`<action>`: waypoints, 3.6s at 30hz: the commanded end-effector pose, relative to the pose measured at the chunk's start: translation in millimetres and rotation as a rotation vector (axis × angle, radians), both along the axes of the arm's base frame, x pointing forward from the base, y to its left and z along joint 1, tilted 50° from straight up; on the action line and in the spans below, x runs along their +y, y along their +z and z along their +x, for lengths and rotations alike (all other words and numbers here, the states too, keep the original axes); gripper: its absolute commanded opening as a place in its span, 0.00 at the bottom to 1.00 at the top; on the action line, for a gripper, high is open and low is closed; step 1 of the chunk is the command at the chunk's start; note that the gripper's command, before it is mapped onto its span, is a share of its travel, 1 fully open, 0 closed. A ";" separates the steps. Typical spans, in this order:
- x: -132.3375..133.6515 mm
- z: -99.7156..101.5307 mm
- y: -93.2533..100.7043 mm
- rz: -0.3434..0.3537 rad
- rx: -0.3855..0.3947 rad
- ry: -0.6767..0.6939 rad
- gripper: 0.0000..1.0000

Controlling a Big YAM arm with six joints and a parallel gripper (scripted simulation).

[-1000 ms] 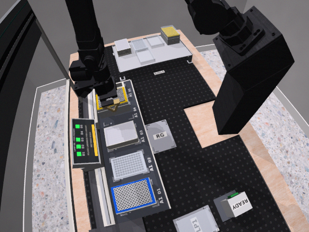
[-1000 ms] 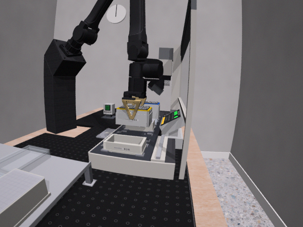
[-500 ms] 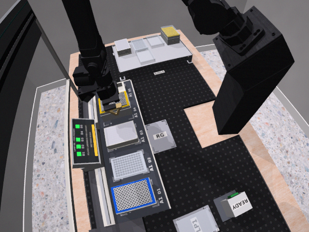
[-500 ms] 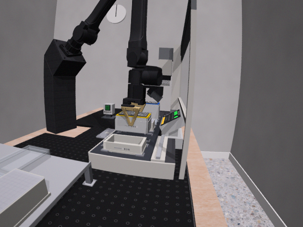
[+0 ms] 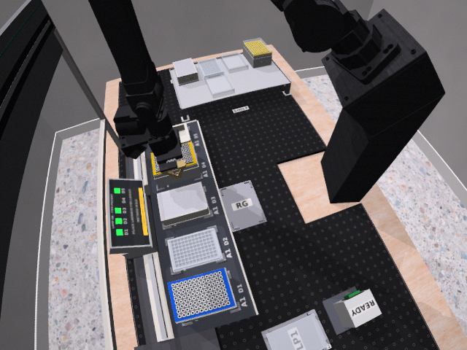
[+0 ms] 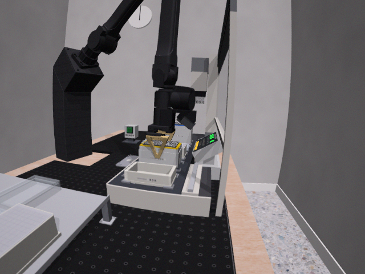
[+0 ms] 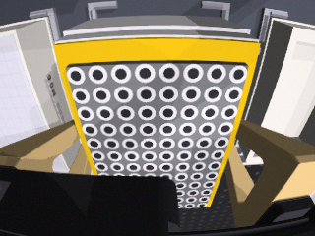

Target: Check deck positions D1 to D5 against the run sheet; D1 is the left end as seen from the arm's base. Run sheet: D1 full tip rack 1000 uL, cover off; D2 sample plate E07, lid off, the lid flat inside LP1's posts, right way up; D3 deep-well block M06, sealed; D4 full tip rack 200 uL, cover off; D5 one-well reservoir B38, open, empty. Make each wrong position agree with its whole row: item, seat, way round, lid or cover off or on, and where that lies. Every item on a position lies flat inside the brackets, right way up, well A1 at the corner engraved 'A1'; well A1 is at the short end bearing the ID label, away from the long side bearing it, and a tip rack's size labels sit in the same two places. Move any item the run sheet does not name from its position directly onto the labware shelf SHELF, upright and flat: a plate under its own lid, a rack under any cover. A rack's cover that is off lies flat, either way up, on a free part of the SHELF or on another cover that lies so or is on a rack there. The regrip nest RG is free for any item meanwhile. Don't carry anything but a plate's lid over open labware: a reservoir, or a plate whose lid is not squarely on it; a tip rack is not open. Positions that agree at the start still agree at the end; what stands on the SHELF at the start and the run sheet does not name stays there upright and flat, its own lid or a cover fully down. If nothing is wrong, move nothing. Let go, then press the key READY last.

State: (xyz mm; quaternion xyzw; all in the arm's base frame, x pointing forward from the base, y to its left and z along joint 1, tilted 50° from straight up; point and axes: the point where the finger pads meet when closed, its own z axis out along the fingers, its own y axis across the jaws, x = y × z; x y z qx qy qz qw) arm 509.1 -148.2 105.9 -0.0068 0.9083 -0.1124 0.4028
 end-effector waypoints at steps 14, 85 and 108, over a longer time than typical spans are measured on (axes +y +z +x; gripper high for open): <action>-0.2 3.9 12.3 -0.008 -0.029 0.000 0.00; -2.1 11.5 4.2 -0.008 -0.029 0.000 1.00; -2.1 11.5 4.2 -0.008 -0.029 0.000 1.00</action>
